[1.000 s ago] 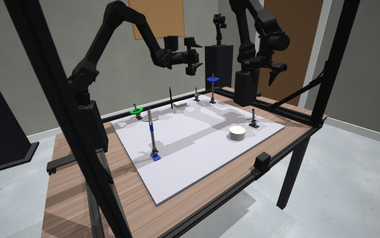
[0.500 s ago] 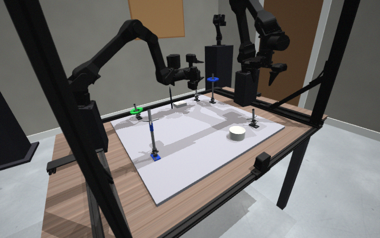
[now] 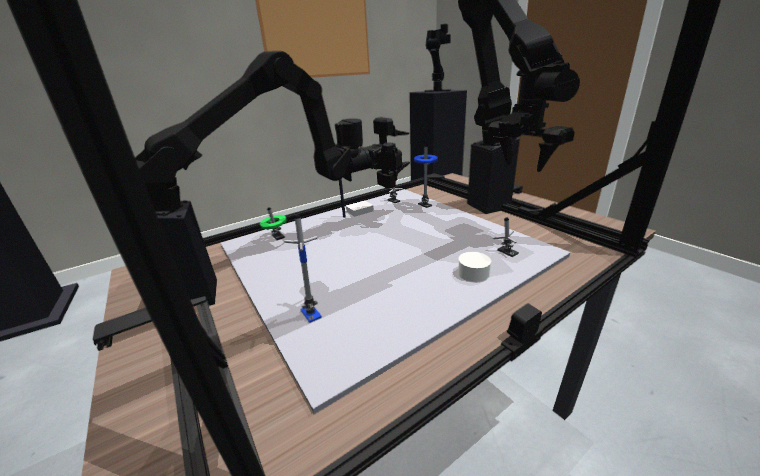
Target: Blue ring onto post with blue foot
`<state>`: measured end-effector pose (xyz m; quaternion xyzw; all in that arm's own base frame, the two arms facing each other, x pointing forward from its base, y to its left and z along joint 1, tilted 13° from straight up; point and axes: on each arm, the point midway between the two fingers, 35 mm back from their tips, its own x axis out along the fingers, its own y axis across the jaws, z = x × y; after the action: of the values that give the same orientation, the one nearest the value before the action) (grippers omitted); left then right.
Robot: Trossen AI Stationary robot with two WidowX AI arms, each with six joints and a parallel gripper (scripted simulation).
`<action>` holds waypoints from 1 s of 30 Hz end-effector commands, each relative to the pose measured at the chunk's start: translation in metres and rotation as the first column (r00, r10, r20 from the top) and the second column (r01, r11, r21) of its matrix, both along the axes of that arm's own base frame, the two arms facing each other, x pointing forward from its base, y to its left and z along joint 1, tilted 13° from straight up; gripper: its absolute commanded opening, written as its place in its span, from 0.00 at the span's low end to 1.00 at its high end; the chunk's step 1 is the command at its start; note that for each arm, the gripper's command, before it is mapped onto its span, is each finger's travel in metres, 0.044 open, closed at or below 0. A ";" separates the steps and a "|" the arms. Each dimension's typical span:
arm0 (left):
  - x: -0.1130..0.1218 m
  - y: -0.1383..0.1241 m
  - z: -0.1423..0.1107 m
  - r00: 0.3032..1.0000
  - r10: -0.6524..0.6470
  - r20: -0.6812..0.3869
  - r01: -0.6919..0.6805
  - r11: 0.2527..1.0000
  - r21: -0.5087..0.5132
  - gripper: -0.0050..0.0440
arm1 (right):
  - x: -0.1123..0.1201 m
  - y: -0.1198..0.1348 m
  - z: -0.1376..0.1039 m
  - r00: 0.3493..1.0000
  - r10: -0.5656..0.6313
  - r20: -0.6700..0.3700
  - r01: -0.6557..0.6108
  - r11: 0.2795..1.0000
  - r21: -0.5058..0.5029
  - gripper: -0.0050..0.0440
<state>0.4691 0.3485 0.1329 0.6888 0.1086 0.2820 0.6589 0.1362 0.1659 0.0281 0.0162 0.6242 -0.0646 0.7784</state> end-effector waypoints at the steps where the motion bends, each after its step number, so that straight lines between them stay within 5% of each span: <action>1: 0.006 0.004 -0.009 1.000 0.003 -0.011 -0.003 1.000 -0.006 0.92 | 0.000 0.000 0.000 1.000 -0.005 0.003 0.005 1.000 0.002 0.92; 30: 0.039 0.024 -0.023 1.000 0.003 -0.011 -0.003 1.000 -0.006 0.92 | 0.000 0.000 0.000 1.000 -0.005 0.003 0.005 1.000 0.002 0.92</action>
<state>0.5042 0.3700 0.1186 0.6887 0.1089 0.2818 0.6591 0.1361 0.1659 0.0281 0.0163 0.6242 -0.0646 0.7784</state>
